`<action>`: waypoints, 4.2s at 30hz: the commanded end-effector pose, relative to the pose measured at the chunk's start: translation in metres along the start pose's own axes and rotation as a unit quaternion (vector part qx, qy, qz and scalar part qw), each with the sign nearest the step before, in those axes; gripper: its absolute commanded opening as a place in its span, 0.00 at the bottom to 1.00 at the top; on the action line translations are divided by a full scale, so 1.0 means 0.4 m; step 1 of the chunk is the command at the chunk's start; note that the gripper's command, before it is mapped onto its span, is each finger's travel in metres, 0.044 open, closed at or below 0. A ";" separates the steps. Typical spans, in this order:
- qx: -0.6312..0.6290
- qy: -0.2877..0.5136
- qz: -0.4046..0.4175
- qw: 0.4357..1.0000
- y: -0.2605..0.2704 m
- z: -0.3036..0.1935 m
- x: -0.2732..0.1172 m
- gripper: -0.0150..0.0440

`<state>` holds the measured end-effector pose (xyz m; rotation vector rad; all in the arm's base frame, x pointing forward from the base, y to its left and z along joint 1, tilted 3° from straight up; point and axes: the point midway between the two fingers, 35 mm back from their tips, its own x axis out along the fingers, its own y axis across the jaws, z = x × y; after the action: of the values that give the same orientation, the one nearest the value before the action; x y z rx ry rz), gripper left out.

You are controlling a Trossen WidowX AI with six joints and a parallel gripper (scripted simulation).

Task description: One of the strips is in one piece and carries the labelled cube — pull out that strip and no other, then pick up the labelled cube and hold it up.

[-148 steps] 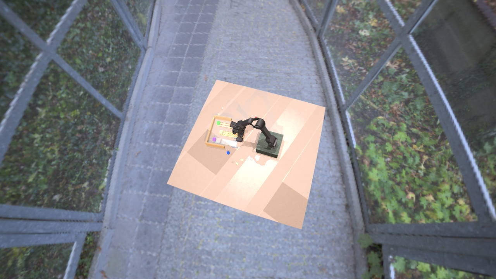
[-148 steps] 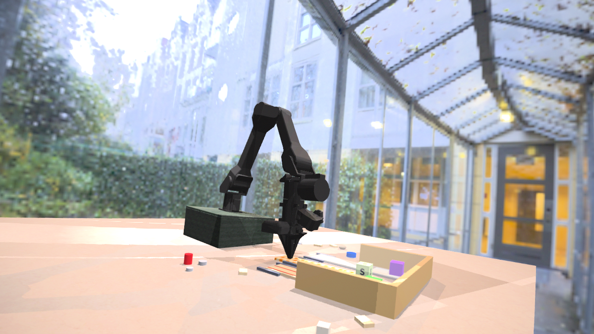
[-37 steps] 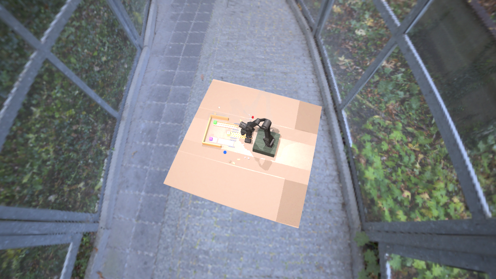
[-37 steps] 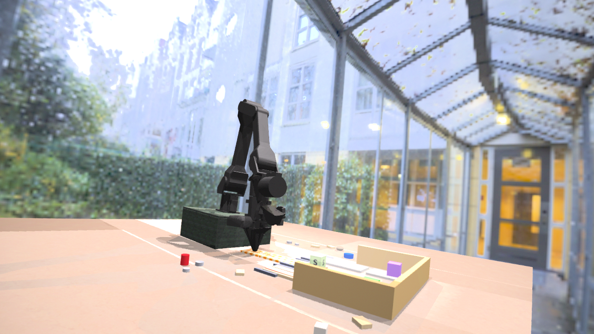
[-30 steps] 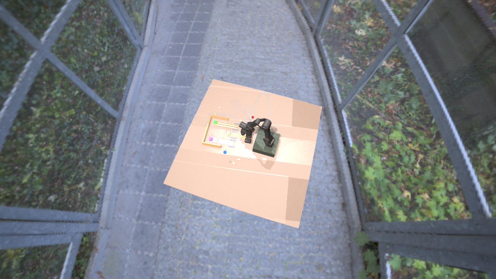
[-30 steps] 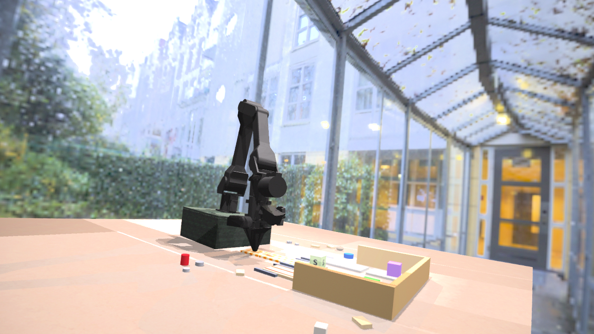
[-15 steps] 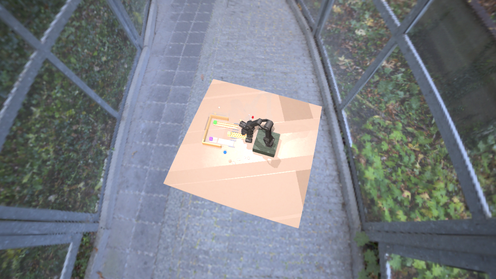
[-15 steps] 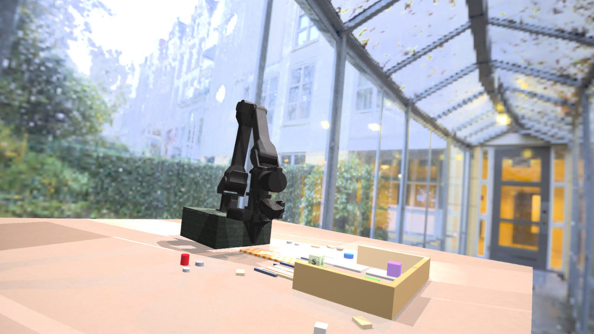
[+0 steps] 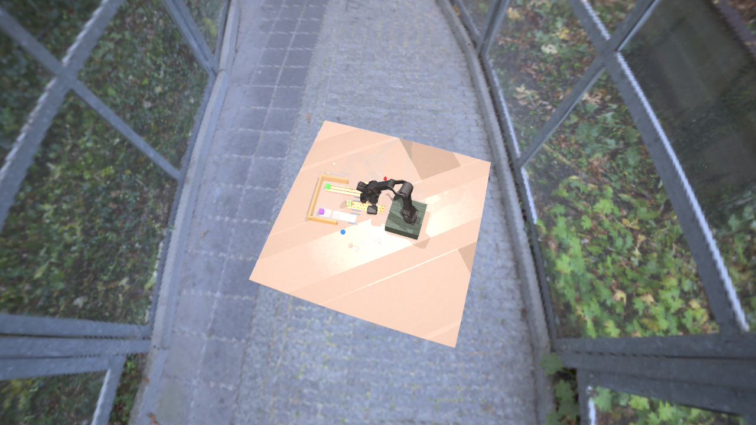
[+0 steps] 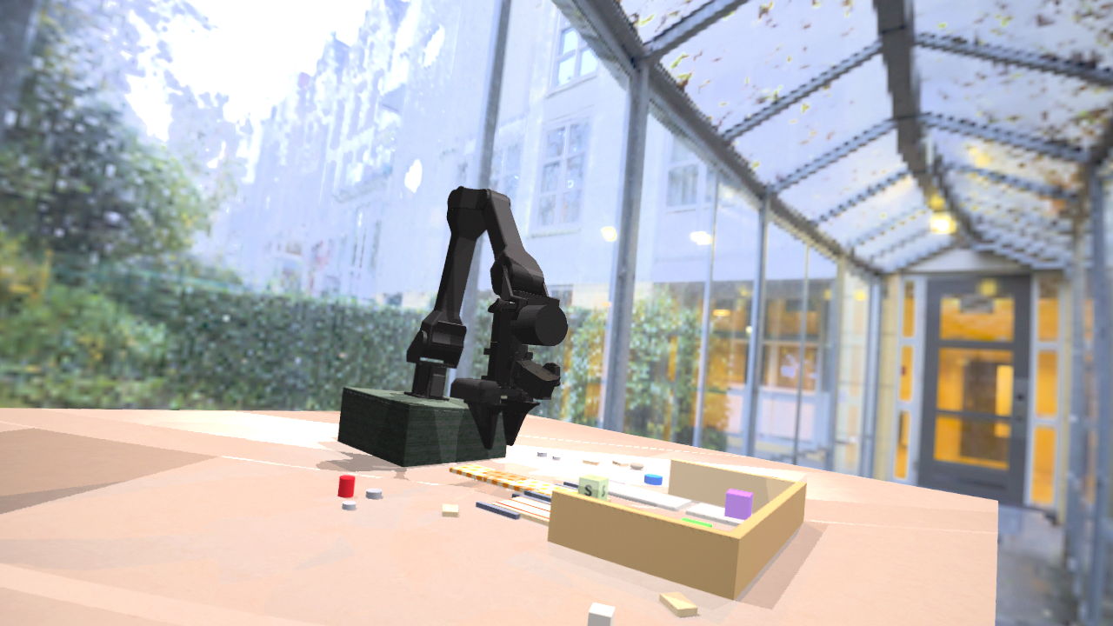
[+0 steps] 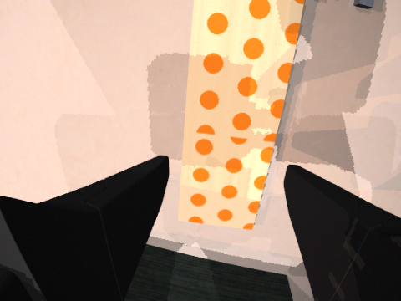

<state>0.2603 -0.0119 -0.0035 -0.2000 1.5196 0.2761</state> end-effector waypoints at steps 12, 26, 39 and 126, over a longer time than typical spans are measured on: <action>0.001 -0.002 -0.002 1.000 -0.009 0.144 -0.019 1.00; 0.001 -0.004 -0.002 1.000 -0.016 0.282 -0.039 1.00; 0.001 -0.006 -0.002 1.000 -0.026 0.410 -0.056 1.00; 0.001 -0.003 -0.002 1.000 0.019 0.238 -0.028 0.25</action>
<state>0.3588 0.0245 0.0136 -0.1947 1.5048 0.2733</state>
